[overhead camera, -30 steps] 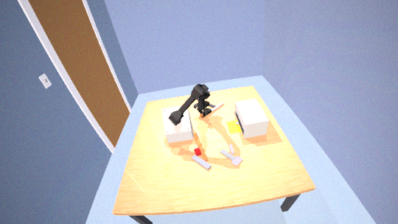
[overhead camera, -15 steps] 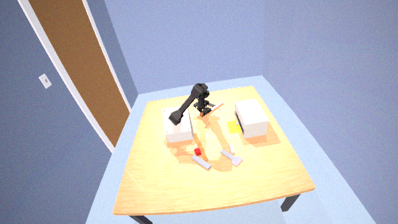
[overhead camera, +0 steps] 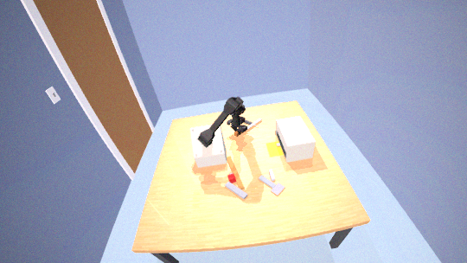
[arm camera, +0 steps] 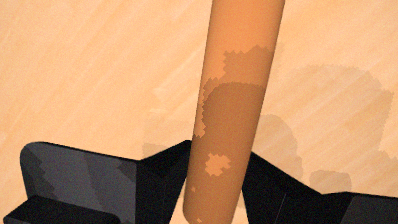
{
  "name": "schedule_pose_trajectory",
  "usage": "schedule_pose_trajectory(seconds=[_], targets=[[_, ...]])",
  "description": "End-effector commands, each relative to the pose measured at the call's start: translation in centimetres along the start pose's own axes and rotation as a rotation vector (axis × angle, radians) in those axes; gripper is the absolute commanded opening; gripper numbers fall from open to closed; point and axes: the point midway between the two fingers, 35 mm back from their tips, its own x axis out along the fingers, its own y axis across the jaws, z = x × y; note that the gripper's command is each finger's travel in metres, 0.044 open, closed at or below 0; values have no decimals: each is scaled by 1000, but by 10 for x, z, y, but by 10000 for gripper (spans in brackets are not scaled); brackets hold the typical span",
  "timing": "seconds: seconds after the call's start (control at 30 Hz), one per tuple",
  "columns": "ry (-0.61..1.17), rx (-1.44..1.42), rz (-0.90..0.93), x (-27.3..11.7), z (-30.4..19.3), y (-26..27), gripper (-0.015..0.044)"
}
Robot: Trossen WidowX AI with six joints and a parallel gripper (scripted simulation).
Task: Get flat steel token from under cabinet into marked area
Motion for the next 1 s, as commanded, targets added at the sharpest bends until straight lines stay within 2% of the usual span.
schedule_pose_trajectory(seconds=[0.0, 0.97], targets=[[-14, -2, 7, -3, 7, 6, 0], [-16, -1, 8, -4, 23, 22, 0]])
